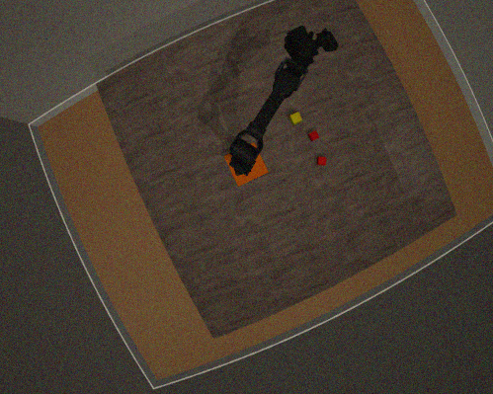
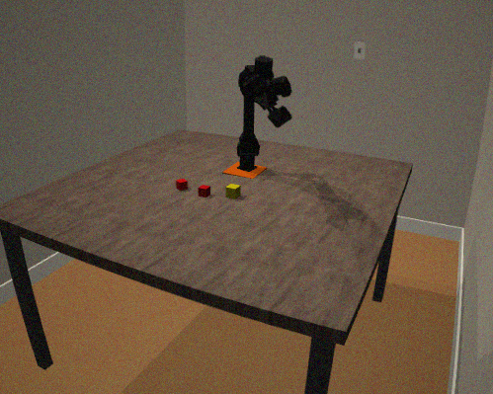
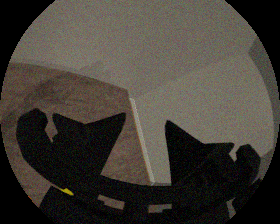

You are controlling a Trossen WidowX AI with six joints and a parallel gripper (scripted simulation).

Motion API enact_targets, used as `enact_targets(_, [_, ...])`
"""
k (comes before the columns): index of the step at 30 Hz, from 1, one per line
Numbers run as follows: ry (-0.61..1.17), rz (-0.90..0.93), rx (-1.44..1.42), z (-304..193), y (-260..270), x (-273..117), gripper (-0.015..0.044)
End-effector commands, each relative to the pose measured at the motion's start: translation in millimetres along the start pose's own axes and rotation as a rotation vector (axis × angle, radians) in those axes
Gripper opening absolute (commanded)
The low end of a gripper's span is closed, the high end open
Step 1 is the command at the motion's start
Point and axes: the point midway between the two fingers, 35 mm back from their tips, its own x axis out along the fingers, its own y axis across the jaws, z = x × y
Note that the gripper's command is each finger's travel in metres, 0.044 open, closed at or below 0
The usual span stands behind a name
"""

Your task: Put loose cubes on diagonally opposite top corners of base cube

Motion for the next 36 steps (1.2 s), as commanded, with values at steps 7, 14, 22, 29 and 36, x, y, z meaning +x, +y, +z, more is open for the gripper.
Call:
enact_targets(7, [0.39, 0.149, -0.052, -142, -8, -8, 0.0265])
enact_targets(14, [0.631, 0.287, -0.026, -231, -7, -44, 0.0265])
enact_targets(22, [0.853, 0.475, 0.064, -312, 3, -108, 0.0265])
enact_targets(29, [0.987, 0.653, 0.195, -359, 20, -175, 0.0265])
enact_targets(36, [1.048, 0.797, 0.334, -379, 36, -231, 0.0265])
